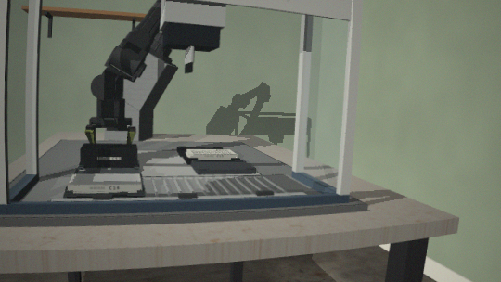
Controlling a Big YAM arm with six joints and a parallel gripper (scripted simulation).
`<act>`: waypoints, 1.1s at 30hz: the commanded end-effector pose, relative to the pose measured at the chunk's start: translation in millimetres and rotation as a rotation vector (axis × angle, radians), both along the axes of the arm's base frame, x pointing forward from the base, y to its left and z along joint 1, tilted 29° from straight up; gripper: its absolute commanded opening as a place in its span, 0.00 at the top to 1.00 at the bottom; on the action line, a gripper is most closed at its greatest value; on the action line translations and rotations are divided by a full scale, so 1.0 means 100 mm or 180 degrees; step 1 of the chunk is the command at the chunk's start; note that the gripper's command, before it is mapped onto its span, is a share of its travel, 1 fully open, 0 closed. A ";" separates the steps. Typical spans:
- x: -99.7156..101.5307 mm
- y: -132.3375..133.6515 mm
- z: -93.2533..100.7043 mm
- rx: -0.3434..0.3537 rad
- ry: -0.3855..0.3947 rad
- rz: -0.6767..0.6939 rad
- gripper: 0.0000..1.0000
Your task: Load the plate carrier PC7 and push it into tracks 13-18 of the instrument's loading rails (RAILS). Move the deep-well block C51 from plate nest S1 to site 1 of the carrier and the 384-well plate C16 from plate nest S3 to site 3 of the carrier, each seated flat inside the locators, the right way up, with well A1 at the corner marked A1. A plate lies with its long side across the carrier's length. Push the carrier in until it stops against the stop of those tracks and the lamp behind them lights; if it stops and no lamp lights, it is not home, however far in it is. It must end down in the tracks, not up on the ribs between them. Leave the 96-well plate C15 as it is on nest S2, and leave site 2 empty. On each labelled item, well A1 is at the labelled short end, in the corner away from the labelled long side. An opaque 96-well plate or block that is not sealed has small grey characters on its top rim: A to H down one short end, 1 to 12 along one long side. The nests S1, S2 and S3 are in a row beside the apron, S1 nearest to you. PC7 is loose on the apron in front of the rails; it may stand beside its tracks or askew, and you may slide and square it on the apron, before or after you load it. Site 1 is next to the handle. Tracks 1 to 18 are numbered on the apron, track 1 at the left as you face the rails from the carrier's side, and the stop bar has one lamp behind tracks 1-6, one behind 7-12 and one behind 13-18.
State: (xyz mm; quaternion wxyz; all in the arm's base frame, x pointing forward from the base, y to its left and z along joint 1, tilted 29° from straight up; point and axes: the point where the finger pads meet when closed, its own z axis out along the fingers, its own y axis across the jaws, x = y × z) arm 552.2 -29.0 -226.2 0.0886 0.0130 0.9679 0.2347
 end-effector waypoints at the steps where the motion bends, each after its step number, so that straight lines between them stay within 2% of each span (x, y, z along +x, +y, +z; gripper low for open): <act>1: 0.33 0.04 0.10 -0.0033 -0.0133 -0.0012 0.20; 9: 0.39 0.03 0.11 -0.0032 -0.0129 -0.0018 0.20; 10: 0.44 0.02 0.16 -0.0041 -0.0182 -0.0019 0.20; 12: 0.42 0.03 0.13 -0.0030 -0.0123 -0.0021 0.20; 26: 0.53 0.02 0.13 -0.0029 -0.0117 -0.0032 0.20; 27: 0.60 0.01 0.17 -0.0042 -0.0190 -0.0033 0.20; 29: 0.56 0.02 0.14 -0.0029 -0.0116 -0.0035 0.20; 33: 0.61 0.02 0.15 -0.0030 -0.0123 -0.0039 0.20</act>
